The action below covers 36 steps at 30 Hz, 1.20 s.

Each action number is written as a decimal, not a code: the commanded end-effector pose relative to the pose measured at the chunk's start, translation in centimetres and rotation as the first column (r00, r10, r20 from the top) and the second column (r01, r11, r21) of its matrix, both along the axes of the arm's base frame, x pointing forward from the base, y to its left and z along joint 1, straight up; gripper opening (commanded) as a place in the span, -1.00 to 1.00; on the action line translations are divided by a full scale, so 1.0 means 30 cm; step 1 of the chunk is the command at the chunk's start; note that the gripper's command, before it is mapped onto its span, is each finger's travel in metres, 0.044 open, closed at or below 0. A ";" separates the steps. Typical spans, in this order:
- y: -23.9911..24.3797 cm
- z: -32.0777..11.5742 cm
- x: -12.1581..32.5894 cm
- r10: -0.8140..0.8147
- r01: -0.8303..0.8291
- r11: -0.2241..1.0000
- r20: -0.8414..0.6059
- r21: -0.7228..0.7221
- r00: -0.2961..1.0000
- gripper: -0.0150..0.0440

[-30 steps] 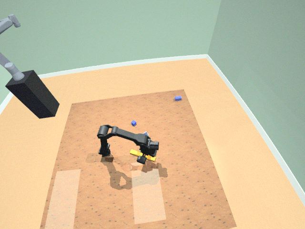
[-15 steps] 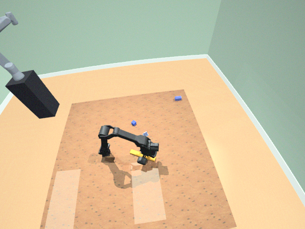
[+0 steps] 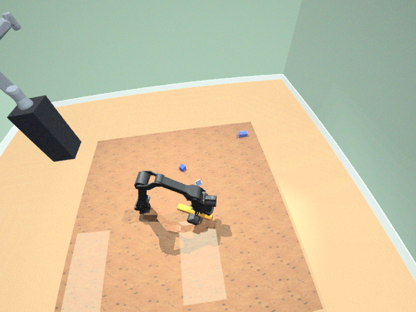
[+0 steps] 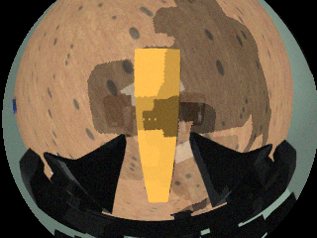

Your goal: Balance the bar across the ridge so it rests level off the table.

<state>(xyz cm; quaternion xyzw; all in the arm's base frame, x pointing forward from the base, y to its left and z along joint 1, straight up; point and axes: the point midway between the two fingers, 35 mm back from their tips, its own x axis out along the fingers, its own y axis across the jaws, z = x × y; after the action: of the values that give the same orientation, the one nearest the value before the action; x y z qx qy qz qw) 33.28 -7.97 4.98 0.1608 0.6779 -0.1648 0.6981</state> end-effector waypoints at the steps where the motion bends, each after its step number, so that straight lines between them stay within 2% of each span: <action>1: 0.002 -0.002 0.001 -0.005 0.005 1.000 0.002 0.005 1.000 0.58; 7: 0.000 0.000 0.000 0.000 0.000 1.000 0.000 0.000 1.000 0.04; 16: 0.000 0.000 0.000 0.000 0.000 1.000 0.000 0.000 1.000 -0.16; 20: 0.000 0.020 0.003 0.000 0.000 1.000 0.000 0.000 1.000 -0.49; 36: -0.001 0.155 0.009 -0.003 0.003 1.000 0.001 0.003 1.000 -0.49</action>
<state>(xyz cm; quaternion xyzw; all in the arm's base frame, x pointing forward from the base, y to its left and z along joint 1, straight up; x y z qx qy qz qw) 33.45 -8.02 8.50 0.1606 0.6801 -0.1650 0.6960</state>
